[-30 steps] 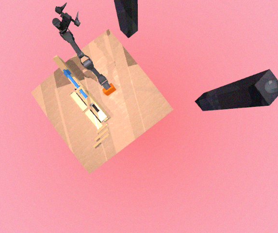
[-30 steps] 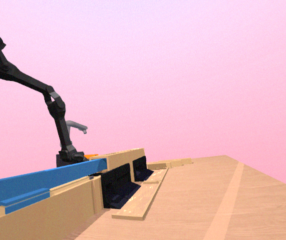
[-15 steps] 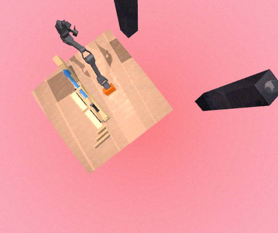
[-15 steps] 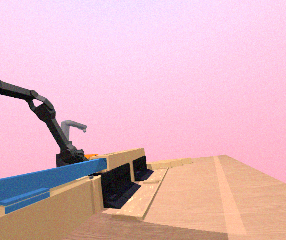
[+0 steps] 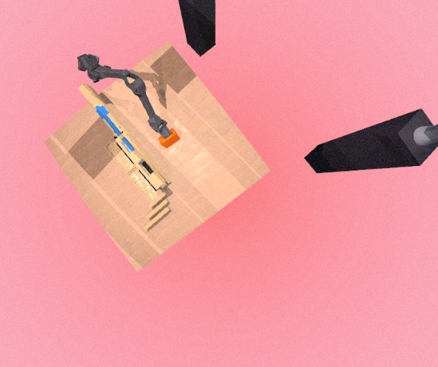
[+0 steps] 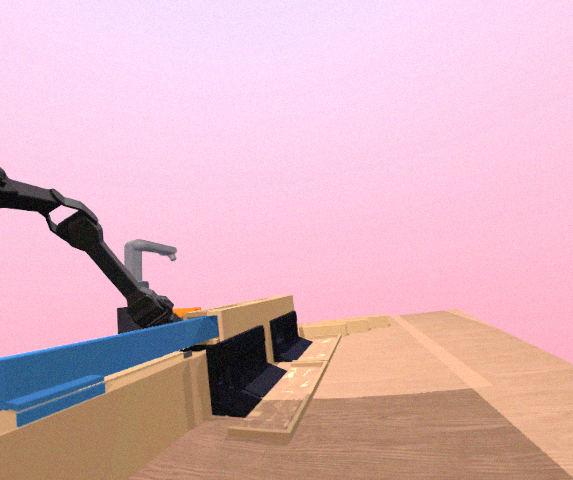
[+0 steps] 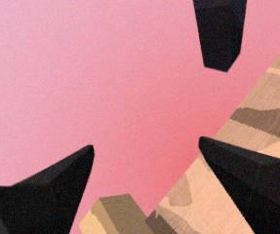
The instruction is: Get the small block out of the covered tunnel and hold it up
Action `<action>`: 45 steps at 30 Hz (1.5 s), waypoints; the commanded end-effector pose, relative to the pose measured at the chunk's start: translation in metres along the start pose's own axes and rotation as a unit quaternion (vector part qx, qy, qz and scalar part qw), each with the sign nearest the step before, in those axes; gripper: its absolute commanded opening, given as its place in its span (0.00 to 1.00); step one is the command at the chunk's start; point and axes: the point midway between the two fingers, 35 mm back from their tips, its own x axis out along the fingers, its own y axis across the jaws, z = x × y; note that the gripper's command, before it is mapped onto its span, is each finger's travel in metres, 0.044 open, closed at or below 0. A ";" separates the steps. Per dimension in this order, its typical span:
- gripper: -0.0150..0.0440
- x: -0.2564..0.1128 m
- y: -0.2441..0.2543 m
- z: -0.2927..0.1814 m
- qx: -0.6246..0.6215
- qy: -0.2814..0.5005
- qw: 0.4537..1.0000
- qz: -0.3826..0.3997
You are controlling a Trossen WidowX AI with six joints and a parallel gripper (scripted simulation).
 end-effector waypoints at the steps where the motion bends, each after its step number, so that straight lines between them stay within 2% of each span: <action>1: 1.00 -0.015 0.019 -0.064 -0.028 0.084 0.995 0.037; 5: 1.00 -0.033 0.028 -0.115 -0.062 0.144 0.986 0.057; 14: 1.00 -0.104 0.044 -0.210 -0.131 0.262 0.949 0.116; 25: 1.00 -0.231 0.030 -0.314 -0.256 0.391 0.862 0.197; 36: 1.00 -0.369 -0.025 -0.375 -0.392 0.474 0.737 0.280; 45: 1.00 -0.477 -0.099 -0.385 -0.504 0.493 0.613 0.358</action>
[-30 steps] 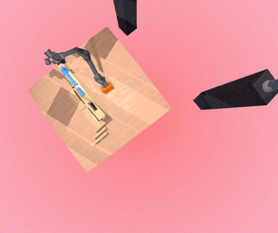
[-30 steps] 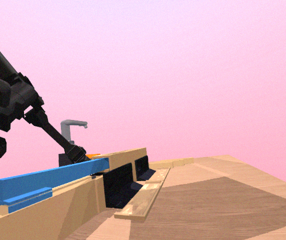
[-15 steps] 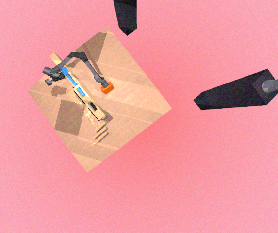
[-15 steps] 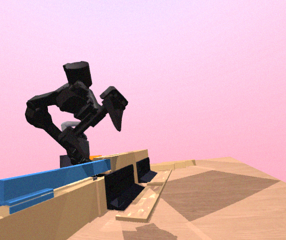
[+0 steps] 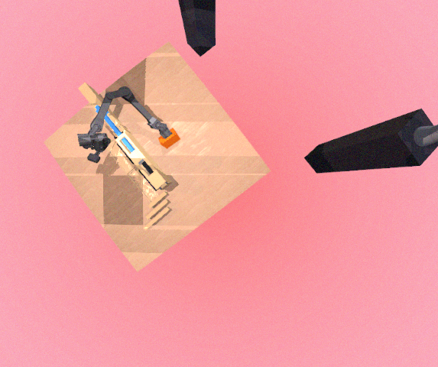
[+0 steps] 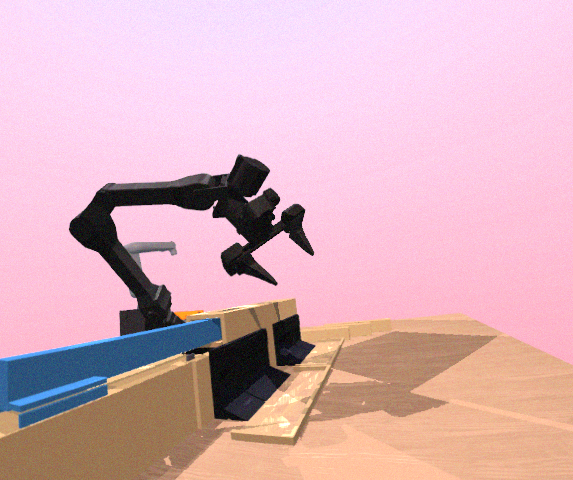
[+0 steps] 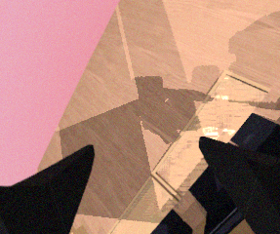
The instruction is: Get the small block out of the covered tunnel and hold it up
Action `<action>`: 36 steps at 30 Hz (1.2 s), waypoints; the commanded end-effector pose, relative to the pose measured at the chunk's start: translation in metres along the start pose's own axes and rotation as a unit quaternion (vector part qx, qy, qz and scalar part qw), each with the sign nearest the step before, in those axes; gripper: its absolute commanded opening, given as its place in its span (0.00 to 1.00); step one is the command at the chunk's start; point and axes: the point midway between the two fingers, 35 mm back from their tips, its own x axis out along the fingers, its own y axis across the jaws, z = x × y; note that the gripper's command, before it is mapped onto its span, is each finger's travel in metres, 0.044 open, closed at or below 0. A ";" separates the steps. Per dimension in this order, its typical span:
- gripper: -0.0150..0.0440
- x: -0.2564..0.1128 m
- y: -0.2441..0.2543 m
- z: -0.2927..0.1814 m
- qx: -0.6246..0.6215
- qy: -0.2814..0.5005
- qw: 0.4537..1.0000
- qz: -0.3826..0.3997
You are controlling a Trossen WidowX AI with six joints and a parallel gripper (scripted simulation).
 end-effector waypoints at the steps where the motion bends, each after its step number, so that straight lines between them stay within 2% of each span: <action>1: 1.00 -0.015 0.030 -0.065 -0.095 0.042 0.994 0.021; 9: 1.00 -0.047 0.049 -0.174 -0.269 0.097 0.958 0.038; 17: 1.00 -0.081 0.028 -0.269 -0.444 0.120 0.887 0.031; 26: 1.00 -0.079 0.028 -0.260 -0.429 0.120 0.895 0.026; 31: 1.00 -0.061 0.016 -0.183 -0.291 0.116 0.950 -0.014; 36: 1.00 -0.048 -0.012 -0.117 -0.169 0.100 0.979 -0.055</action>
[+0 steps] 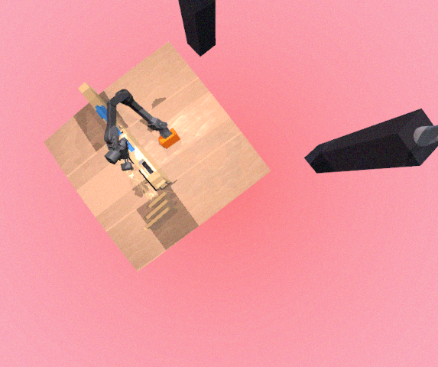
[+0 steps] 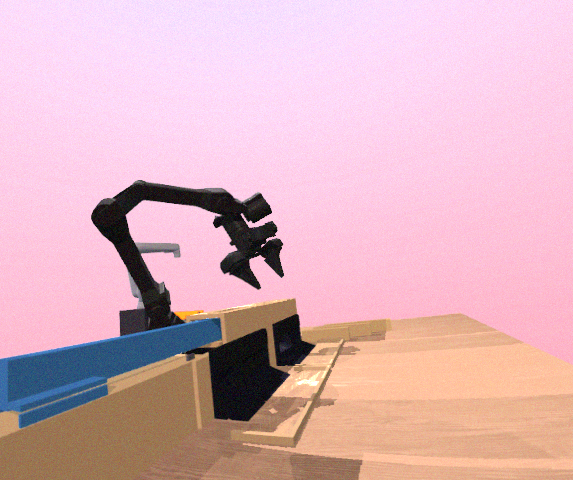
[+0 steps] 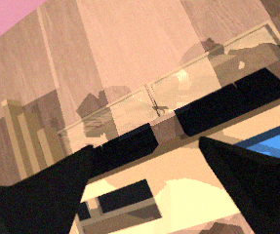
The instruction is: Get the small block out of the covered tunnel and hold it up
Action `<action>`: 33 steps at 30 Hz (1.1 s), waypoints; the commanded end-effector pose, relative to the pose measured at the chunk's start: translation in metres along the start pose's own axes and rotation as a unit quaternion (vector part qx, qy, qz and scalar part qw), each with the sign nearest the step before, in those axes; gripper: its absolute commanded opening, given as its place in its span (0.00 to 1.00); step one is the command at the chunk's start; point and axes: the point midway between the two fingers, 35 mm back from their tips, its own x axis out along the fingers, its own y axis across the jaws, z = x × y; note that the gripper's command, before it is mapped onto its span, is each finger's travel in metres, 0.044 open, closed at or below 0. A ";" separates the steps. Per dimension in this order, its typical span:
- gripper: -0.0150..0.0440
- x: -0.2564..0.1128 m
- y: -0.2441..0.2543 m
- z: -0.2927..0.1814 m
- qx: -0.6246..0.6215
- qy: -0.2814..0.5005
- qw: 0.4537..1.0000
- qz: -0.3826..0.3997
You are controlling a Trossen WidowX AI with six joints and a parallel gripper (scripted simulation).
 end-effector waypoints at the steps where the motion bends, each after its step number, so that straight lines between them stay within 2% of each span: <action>1: 1.00 -0.001 -0.058 0.042 0.127 -0.010 0.991 -0.027; 9: 1.00 -0.002 -0.166 0.077 0.312 -0.033 0.945 -0.094; 17: 1.00 -0.008 -0.282 0.064 0.505 -0.051 0.837 -0.205; 33: 1.00 -0.003 -0.285 0.062 0.509 -0.052 0.833 -0.208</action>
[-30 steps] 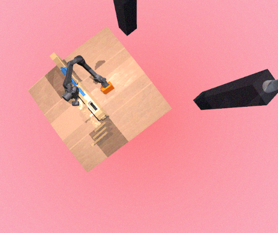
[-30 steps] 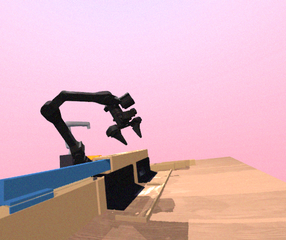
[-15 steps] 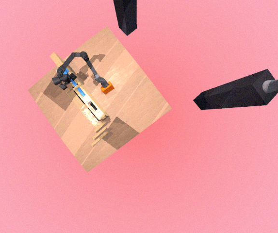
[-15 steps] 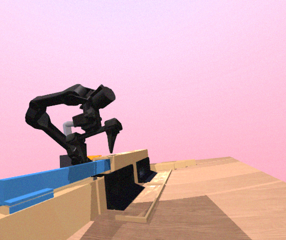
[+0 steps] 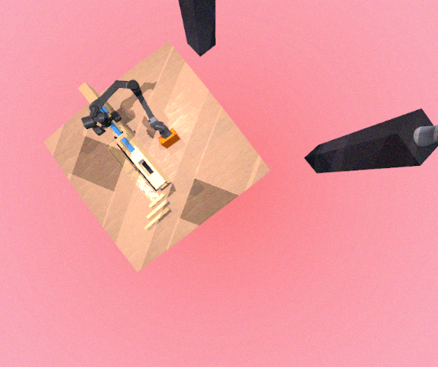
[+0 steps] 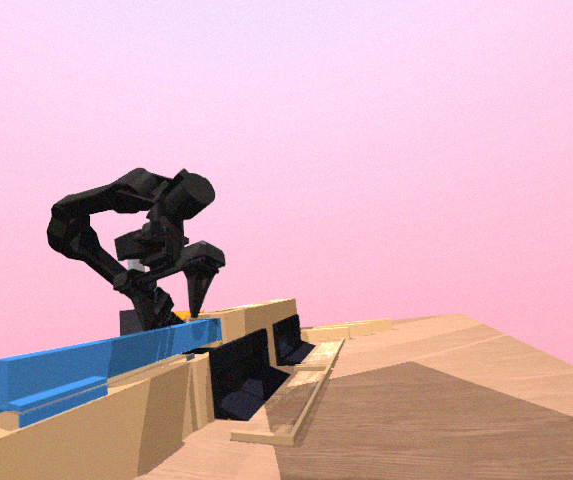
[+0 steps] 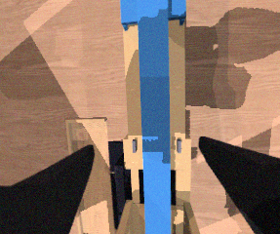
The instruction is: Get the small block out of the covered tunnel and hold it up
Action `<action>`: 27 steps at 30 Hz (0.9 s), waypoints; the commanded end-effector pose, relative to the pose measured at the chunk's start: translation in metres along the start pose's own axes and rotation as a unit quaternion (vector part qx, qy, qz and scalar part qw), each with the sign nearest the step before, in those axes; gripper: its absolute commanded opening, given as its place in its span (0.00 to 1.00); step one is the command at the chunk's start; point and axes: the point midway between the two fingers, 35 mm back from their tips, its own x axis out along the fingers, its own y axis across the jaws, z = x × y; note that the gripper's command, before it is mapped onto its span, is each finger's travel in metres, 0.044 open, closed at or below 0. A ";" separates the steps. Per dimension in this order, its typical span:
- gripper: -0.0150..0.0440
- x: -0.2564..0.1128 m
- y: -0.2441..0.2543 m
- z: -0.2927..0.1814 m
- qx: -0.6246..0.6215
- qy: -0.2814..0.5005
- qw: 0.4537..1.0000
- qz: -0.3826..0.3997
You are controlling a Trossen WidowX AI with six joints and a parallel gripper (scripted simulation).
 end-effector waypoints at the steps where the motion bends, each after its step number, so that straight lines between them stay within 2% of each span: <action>1: 1.00 0.005 -0.002 0.000 0.002 -0.001 1.000 -0.001; 21: 1.00 0.036 -0.008 -0.005 0.002 -0.003 1.000 -0.001; 27: 0.73 0.030 -0.005 -0.004 0.004 -0.003 1.000 -0.002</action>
